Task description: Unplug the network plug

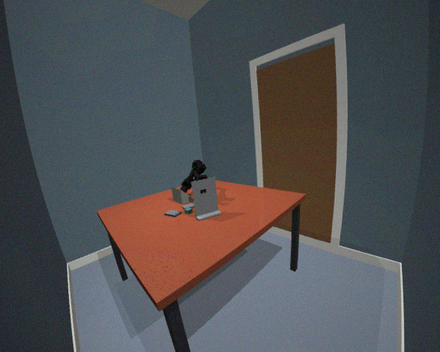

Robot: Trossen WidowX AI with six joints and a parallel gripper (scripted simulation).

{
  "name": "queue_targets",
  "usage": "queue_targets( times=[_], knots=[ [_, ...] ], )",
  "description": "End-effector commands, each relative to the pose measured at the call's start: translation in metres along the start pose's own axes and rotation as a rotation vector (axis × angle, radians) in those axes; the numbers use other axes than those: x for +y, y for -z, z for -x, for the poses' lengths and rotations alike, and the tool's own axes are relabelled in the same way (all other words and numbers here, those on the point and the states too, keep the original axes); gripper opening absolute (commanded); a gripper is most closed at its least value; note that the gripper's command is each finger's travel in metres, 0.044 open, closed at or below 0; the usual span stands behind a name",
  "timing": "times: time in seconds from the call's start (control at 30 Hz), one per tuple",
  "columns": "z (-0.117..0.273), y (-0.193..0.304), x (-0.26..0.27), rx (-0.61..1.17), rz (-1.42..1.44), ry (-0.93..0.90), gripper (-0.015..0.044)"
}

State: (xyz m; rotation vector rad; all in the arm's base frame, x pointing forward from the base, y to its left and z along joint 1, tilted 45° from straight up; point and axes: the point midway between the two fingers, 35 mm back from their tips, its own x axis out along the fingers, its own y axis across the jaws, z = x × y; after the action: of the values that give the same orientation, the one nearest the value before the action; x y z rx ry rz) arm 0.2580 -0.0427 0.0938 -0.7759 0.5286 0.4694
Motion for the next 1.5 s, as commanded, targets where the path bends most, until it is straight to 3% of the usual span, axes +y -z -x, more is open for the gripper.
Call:
queue_targets(
  times=[0.0, 0.37, 1.47],
  knots=[
    [0.007, -0.013, 0.016, -0.063, 0.021, -0.078, 0.0],
    [0.028, -0.04, 0.052, -0.204, 0.045, -0.231, 0.0],
    [0.01, -0.042, 0.07, -0.198, 0.051, -0.241, 0.0]
  ],
)
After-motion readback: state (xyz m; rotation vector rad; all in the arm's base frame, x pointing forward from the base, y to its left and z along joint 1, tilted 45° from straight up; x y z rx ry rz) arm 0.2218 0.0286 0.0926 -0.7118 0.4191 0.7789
